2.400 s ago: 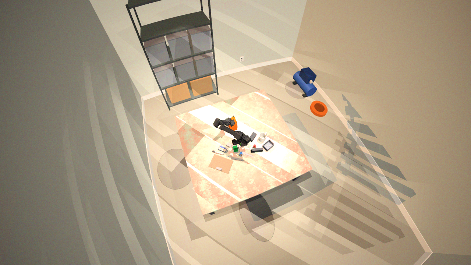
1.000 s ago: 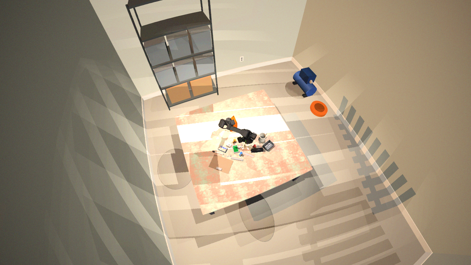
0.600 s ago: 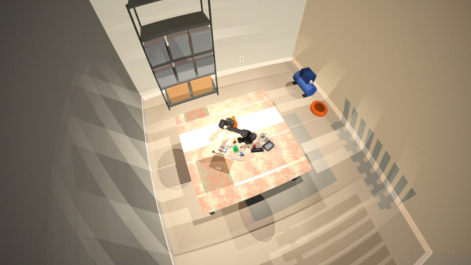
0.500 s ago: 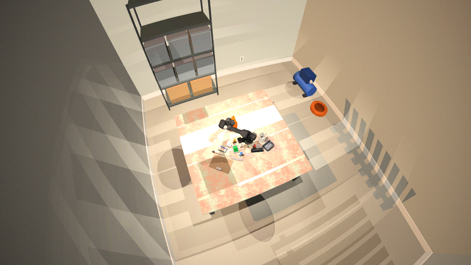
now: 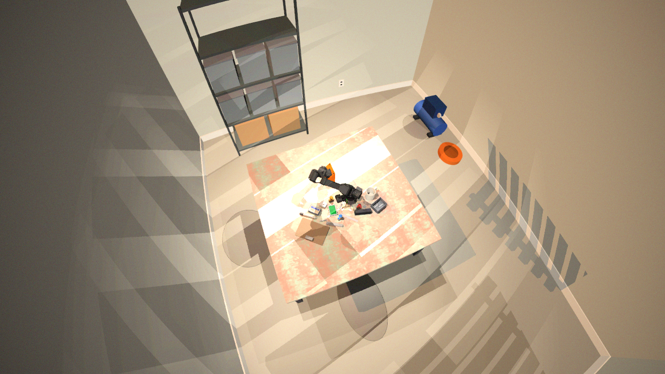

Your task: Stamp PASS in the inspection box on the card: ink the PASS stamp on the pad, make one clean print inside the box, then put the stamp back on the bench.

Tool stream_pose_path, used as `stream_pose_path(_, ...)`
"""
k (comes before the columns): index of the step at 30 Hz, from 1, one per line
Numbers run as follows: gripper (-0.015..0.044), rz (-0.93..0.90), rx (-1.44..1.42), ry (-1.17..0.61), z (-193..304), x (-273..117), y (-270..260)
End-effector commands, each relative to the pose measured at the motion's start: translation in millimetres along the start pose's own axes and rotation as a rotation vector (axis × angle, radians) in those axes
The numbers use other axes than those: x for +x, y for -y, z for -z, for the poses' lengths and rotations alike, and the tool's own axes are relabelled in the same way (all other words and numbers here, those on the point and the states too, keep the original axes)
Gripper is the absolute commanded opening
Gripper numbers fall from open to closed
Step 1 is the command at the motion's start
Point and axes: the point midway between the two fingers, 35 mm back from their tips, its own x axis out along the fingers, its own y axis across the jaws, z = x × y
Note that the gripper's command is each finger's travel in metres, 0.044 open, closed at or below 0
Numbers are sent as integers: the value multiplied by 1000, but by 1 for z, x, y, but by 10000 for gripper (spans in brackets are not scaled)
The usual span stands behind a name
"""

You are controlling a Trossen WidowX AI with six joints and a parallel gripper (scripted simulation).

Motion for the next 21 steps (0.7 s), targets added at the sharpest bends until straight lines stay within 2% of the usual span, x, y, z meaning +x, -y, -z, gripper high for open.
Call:
stream_pose_path(1, 0, 5, -7, 1, 1, 3, 1)
stream_pose_path(21, 0, 6, -7, 2, 1, 17, 1)
